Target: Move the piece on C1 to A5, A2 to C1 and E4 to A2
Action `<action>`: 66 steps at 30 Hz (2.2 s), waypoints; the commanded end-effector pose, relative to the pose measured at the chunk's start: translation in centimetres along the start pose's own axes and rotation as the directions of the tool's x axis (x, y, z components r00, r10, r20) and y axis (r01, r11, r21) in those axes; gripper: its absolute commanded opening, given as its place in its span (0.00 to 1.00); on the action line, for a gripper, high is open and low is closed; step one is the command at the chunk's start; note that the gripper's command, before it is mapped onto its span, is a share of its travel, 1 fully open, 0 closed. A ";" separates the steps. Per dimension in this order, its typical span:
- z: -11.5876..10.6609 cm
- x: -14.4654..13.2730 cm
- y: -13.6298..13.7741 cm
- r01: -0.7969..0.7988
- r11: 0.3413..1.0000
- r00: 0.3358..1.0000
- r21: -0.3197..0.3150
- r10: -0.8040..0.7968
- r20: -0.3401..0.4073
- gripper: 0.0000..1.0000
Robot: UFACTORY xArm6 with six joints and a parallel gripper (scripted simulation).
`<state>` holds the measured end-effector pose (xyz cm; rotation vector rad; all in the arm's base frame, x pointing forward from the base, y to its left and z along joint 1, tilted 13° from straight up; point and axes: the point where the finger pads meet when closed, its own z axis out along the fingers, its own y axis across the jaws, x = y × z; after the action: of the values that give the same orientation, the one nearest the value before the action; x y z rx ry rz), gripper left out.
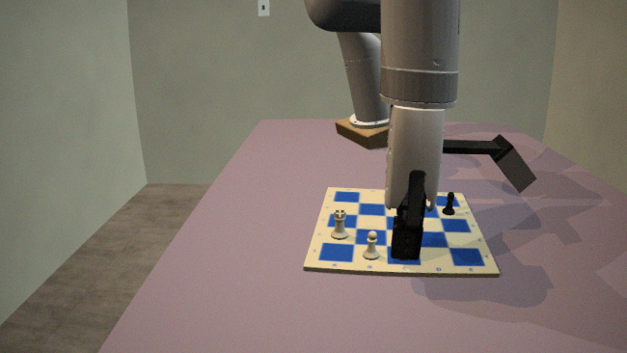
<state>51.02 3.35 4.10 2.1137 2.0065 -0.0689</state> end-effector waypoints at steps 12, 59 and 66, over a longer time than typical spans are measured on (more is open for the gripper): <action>-8.0 0.0 0.1 0.000 1.000 1.000 -0.003 0.000 0.000 0.00; -10.0 -8.3 -14.9 0.047 0.999 0.999 -0.003 -0.047 0.000 0.00; -9.9 -8.3 -14.9 0.047 0.999 0.999 -0.003 -0.047 0.000 0.00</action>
<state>34.45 -2.29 13.33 2.0667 2.0571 -0.0772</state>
